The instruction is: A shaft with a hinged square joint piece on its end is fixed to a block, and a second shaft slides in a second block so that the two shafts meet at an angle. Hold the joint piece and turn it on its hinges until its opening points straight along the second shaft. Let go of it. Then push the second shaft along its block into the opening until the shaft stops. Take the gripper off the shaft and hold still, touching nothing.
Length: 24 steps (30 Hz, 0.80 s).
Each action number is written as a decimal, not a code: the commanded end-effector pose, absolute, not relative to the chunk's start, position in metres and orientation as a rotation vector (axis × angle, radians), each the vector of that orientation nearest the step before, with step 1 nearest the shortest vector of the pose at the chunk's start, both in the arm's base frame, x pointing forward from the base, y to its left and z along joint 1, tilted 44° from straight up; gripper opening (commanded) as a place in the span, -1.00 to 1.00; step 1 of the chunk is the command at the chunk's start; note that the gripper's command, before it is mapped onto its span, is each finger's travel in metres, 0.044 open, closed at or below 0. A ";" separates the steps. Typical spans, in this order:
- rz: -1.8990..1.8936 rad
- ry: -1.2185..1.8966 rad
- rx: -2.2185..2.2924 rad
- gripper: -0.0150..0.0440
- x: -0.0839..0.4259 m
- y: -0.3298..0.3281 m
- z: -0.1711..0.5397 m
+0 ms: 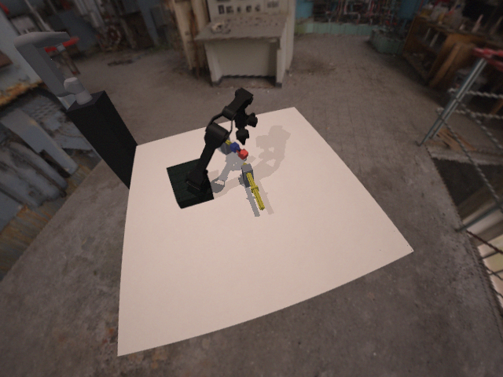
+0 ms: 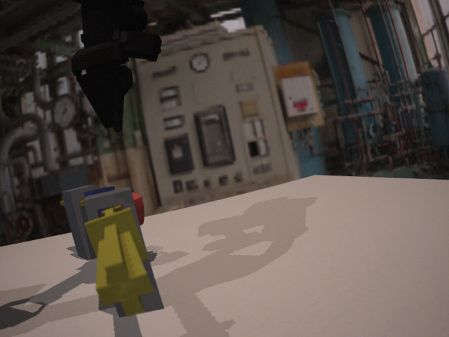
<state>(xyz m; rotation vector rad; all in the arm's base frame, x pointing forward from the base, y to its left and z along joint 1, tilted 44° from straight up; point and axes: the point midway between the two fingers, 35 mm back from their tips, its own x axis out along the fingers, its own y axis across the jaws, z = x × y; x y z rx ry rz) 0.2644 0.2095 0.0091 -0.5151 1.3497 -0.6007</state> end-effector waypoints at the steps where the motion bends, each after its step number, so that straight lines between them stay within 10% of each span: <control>1: -0.511 1.399 -0.618 1.00 0.260 0.222 0.026; 24: -0.578 1.392 -0.513 1.00 0.278 0.176 0.011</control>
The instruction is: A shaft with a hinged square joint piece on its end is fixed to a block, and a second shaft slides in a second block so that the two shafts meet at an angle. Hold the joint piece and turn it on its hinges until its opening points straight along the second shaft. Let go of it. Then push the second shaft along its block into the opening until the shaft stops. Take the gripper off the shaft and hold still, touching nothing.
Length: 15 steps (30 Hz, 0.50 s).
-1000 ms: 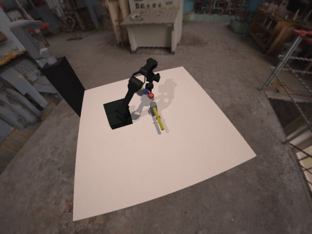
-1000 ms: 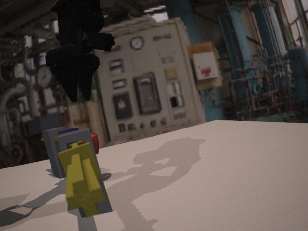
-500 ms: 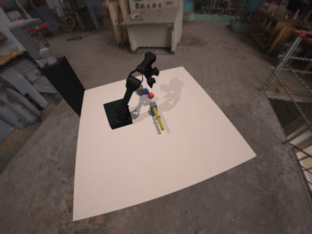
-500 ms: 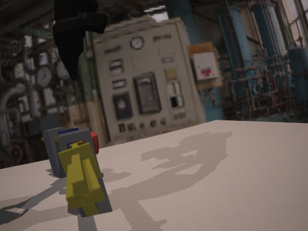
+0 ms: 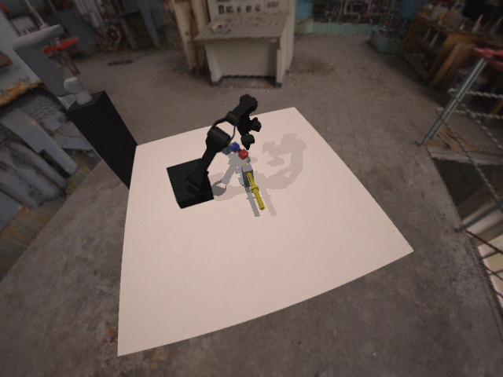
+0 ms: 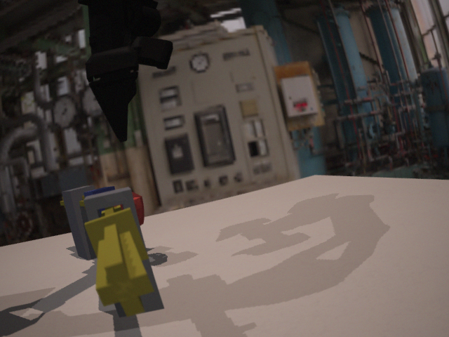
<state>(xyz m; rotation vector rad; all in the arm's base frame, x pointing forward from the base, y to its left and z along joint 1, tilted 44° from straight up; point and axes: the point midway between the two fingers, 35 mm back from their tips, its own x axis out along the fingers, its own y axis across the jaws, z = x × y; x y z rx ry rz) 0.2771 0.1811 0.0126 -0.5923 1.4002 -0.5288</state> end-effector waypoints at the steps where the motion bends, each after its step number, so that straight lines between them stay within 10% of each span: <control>1: -0.597 1.387 -0.481 1.00 0.278 0.175 0.011; 15: -0.865 1.295 -0.035 1.00 0.282 0.164 0.005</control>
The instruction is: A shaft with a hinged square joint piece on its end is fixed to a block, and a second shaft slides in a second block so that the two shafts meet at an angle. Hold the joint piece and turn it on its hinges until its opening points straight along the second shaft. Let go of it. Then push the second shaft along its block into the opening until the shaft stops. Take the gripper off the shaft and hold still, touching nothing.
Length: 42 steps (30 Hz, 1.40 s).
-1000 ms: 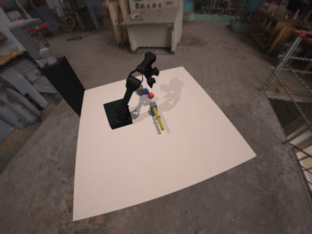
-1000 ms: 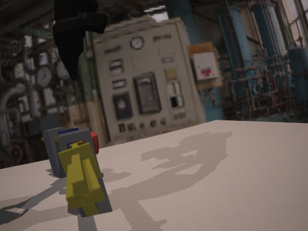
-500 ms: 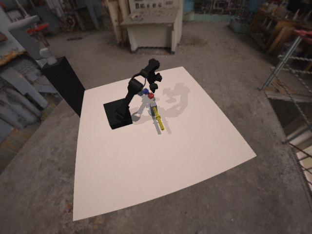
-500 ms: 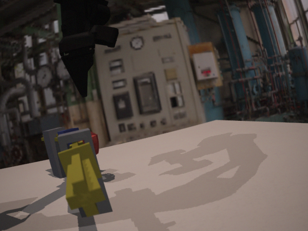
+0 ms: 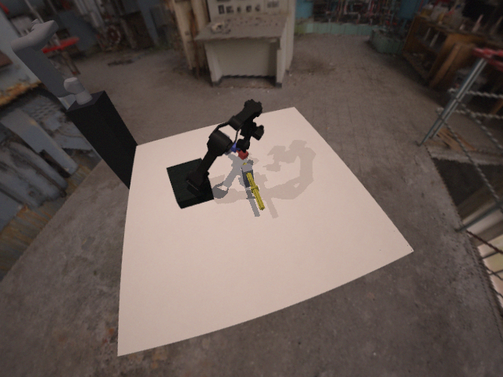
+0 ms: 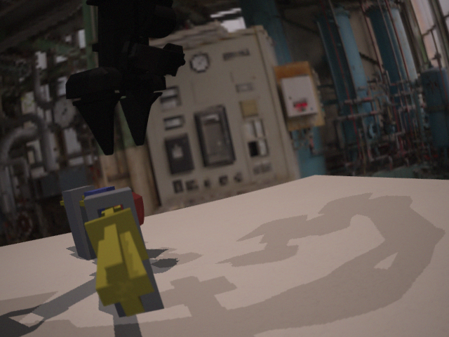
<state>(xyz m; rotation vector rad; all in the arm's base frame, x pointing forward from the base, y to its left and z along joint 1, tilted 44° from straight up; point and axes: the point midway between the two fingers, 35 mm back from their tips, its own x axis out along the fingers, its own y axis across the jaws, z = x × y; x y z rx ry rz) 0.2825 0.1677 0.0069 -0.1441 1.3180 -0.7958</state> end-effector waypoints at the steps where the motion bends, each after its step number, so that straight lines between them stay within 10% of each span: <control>1: -0.884 1.288 -0.003 1.00 0.282 0.164 0.005; 42: -1.103 1.180 0.353 1.00 0.284 0.114 -0.070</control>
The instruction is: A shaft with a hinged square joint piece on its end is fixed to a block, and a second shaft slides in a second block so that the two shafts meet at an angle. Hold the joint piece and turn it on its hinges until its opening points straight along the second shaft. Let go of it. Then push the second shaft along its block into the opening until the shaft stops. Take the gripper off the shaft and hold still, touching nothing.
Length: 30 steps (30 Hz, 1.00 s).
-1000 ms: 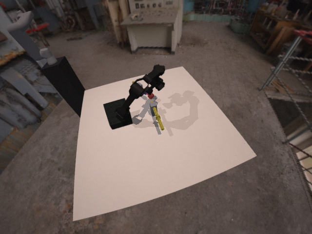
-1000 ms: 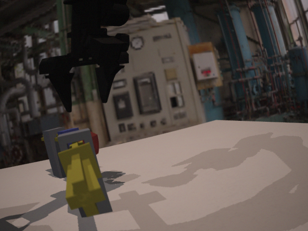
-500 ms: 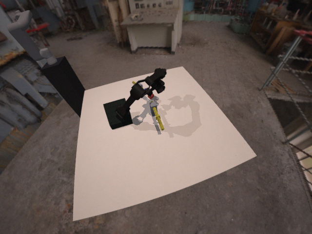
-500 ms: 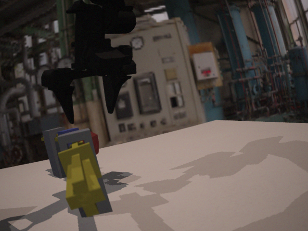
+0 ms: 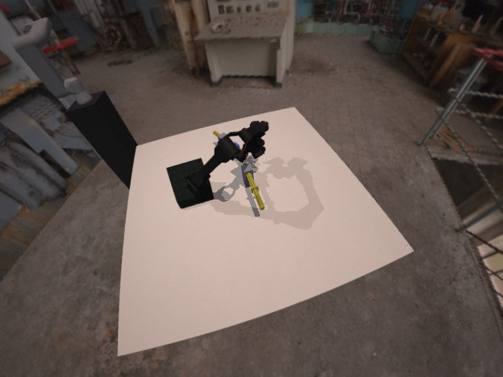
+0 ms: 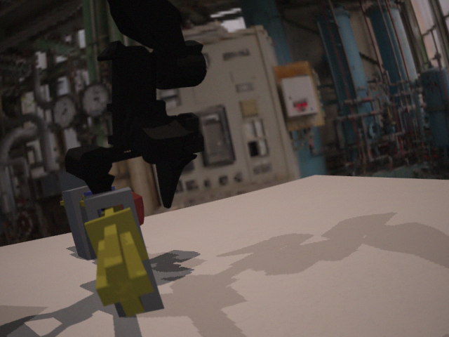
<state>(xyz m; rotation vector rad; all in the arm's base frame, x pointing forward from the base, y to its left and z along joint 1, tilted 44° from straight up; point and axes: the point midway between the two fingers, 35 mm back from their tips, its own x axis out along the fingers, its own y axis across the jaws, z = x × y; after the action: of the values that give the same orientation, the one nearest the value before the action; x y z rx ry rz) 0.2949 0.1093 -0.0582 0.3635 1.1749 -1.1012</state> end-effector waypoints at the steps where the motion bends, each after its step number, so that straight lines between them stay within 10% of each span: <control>1: -1.103 1.180 0.353 1.00 0.282 0.117 -0.073; 27: -1.102 1.180 0.353 1.00 0.279 0.105 -0.102; 30: -1.102 1.180 0.353 0.73 0.279 0.105 -0.102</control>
<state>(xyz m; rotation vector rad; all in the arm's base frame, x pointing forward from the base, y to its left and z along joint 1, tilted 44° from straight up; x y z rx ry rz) 0.2800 0.1070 -0.0999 0.3609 1.1794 -1.1027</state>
